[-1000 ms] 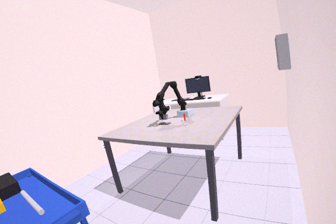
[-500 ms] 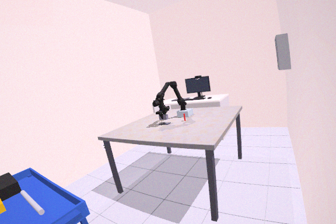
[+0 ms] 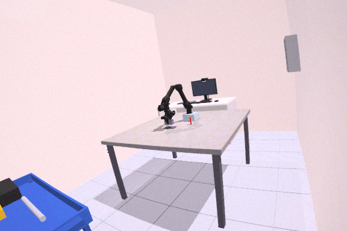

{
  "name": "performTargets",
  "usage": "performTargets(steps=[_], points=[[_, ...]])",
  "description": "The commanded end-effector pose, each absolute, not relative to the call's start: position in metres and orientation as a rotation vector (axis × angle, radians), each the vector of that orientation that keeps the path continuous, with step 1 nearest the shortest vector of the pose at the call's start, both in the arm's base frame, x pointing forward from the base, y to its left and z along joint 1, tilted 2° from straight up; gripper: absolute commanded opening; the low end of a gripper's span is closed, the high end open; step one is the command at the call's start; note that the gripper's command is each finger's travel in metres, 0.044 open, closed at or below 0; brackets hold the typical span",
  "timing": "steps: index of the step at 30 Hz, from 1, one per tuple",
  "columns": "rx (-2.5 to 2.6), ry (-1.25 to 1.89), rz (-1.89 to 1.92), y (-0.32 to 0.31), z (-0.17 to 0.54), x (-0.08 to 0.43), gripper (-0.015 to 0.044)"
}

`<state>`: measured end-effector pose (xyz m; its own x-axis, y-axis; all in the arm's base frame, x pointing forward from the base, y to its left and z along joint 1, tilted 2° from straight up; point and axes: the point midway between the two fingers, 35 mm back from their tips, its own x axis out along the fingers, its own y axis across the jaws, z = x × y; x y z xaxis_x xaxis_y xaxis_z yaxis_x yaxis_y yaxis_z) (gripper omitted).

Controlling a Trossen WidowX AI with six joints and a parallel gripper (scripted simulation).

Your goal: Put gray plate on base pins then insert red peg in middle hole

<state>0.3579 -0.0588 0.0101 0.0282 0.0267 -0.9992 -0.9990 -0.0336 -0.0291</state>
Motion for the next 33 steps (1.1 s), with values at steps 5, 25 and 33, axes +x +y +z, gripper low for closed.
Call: performTargets(steps=[5,25,33], points=[[-1.23,1.153,1.231,-0.058,0.001,0.357,0.0],[-1.231,1.15,1.225,-0.058,-0.011,0.359,0.0026],[-1.231,1.15,1.225,-0.058,-0.011,0.359,0.0236]])
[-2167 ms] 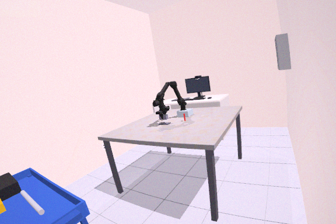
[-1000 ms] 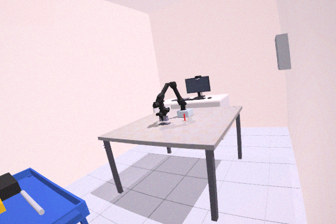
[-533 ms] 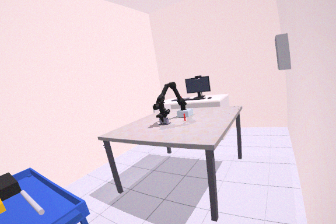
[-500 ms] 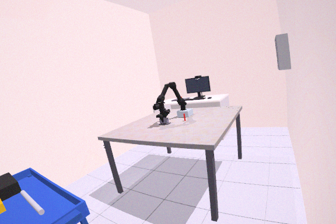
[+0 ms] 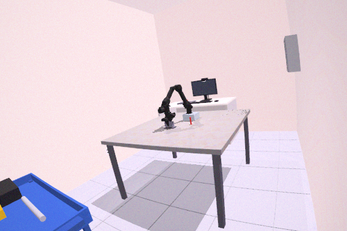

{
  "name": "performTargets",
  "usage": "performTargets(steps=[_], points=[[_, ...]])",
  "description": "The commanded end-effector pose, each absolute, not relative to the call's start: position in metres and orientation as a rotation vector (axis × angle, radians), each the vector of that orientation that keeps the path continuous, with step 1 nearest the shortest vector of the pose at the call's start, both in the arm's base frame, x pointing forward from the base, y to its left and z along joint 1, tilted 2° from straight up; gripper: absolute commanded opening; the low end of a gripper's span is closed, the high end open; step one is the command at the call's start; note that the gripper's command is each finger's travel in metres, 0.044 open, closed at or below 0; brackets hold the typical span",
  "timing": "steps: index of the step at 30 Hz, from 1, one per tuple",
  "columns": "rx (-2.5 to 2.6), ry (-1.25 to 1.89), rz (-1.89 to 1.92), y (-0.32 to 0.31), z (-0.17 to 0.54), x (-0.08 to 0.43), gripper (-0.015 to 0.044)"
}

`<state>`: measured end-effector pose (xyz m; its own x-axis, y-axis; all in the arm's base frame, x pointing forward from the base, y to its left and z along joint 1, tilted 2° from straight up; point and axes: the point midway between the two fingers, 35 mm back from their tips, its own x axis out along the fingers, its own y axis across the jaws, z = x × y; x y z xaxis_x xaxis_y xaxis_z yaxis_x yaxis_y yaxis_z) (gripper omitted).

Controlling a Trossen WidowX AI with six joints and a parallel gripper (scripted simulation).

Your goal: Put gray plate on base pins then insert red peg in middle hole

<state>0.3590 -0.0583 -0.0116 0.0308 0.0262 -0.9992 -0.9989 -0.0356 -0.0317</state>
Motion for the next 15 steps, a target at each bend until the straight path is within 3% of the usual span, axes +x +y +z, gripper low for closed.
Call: performTargets(steps=[1,8,15], points=[[-1.231,1.15,1.225,-0.058,-0.011,0.359,0.0262],[-1.231,1.15,1.225,-0.058,-0.011,0.359,0.044],[-1.231,1.151,1.226,-0.06,0.028,0.363,0.044]])
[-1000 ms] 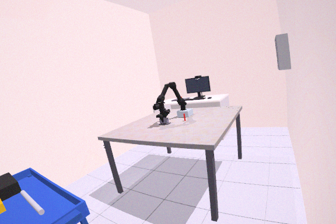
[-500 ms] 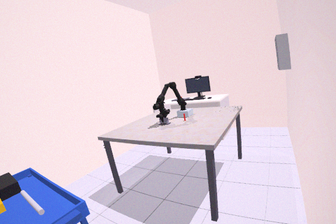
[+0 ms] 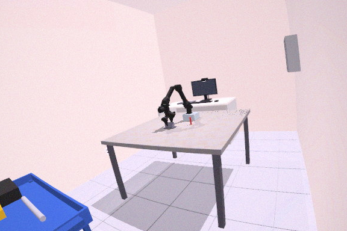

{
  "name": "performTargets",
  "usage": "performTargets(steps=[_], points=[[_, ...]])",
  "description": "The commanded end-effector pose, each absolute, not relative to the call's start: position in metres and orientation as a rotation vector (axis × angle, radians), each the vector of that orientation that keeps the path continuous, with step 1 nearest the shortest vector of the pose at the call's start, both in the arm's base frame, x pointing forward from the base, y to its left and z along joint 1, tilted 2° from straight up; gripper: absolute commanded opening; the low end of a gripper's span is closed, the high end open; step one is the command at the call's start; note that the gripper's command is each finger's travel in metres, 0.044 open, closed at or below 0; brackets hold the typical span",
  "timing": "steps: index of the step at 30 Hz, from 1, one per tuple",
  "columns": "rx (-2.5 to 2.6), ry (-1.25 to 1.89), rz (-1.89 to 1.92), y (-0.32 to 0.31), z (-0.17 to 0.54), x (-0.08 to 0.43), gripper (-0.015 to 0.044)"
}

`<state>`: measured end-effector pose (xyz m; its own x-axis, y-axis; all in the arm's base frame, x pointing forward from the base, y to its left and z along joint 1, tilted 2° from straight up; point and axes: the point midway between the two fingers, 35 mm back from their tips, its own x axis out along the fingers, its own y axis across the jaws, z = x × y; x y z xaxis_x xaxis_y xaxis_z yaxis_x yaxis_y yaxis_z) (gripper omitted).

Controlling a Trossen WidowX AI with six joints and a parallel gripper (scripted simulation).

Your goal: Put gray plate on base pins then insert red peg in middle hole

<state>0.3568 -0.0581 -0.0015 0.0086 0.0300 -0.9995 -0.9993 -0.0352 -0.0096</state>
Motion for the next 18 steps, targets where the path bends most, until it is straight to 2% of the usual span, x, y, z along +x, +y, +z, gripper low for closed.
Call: performTargets(steps=[1,5,15,18], points=[[-1.231,1.152,1.227,-0.061,0.046,0.364,0.044],[-1.23,1.153,1.23,-0.061,0.103,0.357,0.044],[-1.221,1.159,1.221,-0.061,0.106,0.362,0.044],[-1.085,1.24,1.092,-0.043,0.107,0.357,0.044]])
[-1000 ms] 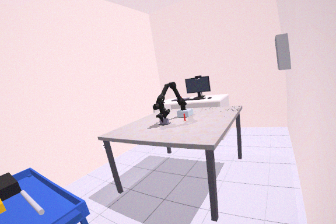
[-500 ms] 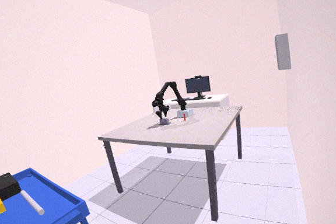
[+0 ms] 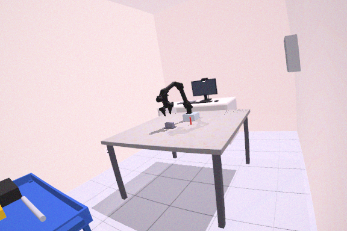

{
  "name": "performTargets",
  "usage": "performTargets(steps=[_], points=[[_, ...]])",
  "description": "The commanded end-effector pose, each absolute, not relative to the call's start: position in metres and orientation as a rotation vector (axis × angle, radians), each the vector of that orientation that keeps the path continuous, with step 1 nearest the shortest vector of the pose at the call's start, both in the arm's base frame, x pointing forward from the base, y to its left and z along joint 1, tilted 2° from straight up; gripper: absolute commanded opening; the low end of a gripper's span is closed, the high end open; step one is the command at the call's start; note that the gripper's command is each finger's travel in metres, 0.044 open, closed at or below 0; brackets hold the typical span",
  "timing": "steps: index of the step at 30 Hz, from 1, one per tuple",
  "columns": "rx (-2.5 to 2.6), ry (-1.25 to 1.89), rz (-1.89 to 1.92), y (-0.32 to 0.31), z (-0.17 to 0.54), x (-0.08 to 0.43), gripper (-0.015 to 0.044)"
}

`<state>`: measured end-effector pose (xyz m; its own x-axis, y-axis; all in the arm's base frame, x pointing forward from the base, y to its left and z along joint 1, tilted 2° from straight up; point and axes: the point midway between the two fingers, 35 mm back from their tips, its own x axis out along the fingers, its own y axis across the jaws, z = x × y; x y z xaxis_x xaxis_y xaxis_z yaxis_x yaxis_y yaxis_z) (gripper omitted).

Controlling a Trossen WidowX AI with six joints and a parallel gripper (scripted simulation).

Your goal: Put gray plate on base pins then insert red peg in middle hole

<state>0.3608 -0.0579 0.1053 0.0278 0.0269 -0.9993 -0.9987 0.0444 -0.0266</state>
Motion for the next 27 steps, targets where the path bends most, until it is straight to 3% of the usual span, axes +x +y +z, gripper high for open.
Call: performTargets(steps=[1,16,27], points=[[-1.025,1.273,1.036,-0.035,0.108,0.355,0.044],[-0.104,1.542,0.157,0.062,0.114,0.303,0.044],[0.29,1.544,-0.224,0.102,0.114,0.269,0.044]])
